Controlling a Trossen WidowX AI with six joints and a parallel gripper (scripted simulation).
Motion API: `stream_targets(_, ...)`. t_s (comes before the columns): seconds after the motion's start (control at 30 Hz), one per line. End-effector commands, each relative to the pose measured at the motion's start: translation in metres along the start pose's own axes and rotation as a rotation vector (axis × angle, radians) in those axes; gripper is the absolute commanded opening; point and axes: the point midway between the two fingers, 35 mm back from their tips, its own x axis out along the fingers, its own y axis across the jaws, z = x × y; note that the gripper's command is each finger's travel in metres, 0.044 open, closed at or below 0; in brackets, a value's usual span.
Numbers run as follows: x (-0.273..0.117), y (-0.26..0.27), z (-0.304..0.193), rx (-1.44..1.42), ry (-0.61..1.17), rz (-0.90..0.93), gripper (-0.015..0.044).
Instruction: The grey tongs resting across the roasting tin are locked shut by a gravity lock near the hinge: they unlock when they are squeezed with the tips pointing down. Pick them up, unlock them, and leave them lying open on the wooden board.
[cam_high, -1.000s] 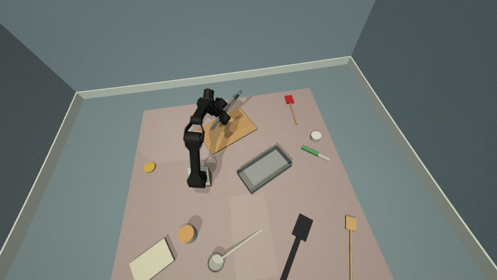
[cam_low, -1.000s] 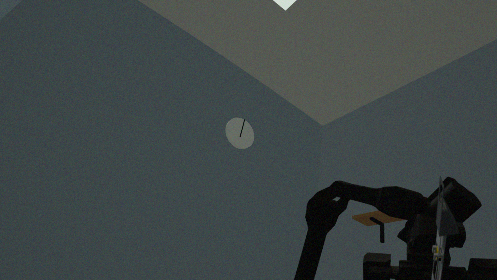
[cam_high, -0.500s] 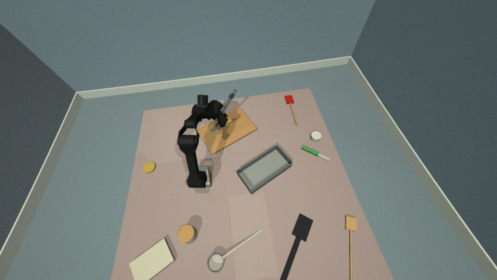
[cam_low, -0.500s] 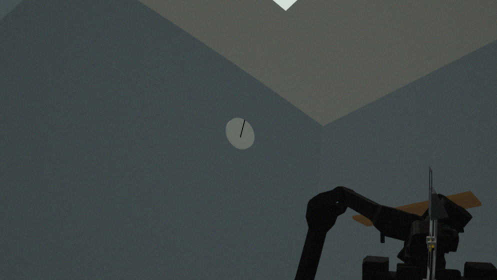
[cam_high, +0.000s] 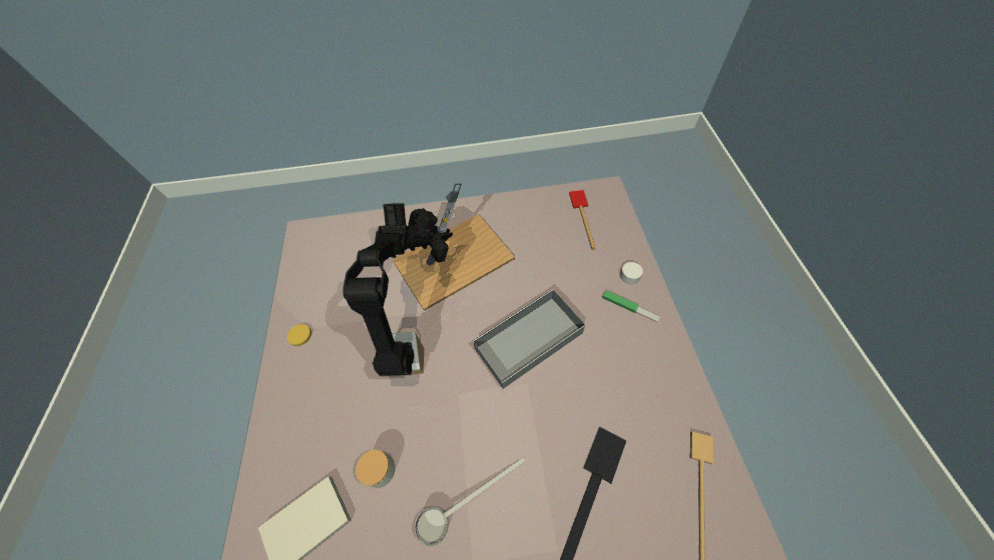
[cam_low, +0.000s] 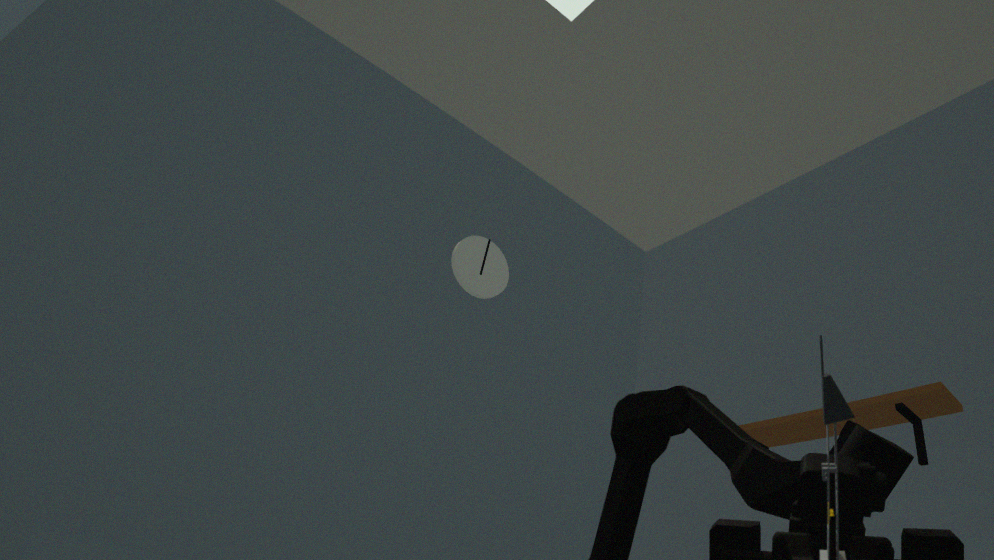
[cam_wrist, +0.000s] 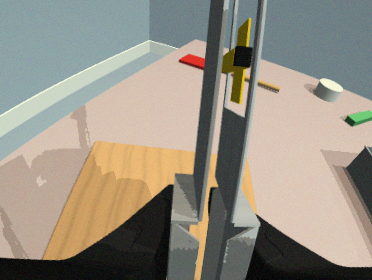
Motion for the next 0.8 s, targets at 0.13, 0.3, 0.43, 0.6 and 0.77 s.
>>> stream_targets(0.13,-0.0151,-0.0133,0.0005,0.022,-0.113,-0.017,-0.0150)
stream_targets(0.3,-0.0177,-0.0158,0.0000,0.026,-0.130,-0.019,-0.0150)
stream_targets(0.43,-0.0177,-0.0158,0.0000,0.026,-0.130,-0.019,-0.0150)
stream_targets(0.6,-0.0177,-0.0158,0.0000,0.026,-0.130,-0.019,-0.0150)
stream_targets(0.77,-0.0177,-0.0158,0.0000,0.026,-0.130,-0.019,-0.0150)
